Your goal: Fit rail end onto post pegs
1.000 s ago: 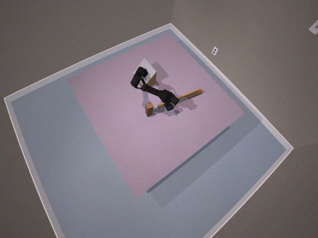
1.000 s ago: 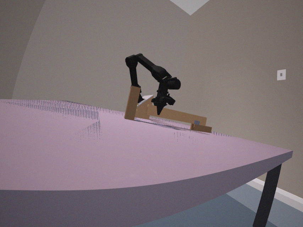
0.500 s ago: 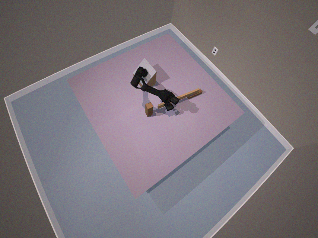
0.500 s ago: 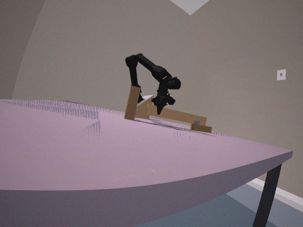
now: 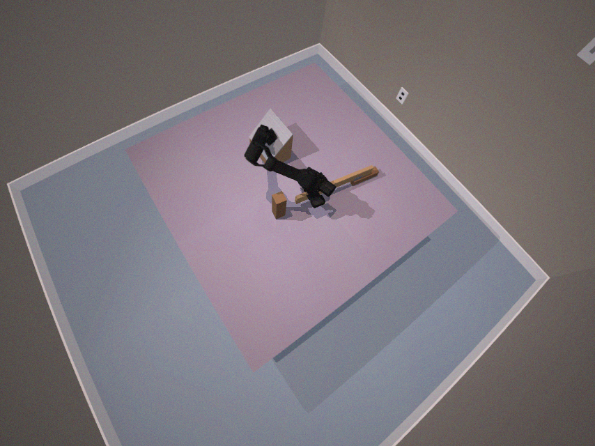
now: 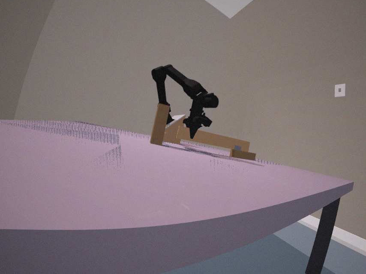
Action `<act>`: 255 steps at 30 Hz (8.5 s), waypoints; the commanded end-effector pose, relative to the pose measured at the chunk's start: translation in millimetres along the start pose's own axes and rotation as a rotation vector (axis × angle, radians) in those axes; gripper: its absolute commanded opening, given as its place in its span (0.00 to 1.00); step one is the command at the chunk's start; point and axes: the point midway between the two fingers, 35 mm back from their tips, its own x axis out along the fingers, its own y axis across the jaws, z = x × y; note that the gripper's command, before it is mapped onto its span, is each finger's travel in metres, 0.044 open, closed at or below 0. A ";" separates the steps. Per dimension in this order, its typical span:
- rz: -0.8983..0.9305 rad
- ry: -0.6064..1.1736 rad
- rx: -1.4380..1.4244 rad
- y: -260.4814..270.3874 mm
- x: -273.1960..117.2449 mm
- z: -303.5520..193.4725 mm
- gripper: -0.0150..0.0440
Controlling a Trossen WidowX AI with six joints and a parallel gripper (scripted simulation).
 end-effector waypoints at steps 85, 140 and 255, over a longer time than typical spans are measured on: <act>-0.006 -0.007 -0.002 -0.6 -4.1 3.5 0.25; -0.006 -0.006 -0.002 -1.2 -3.1 -5.6 0.25; -0.005 -0.004 -0.003 -1.5 -3.1 -41.2 0.25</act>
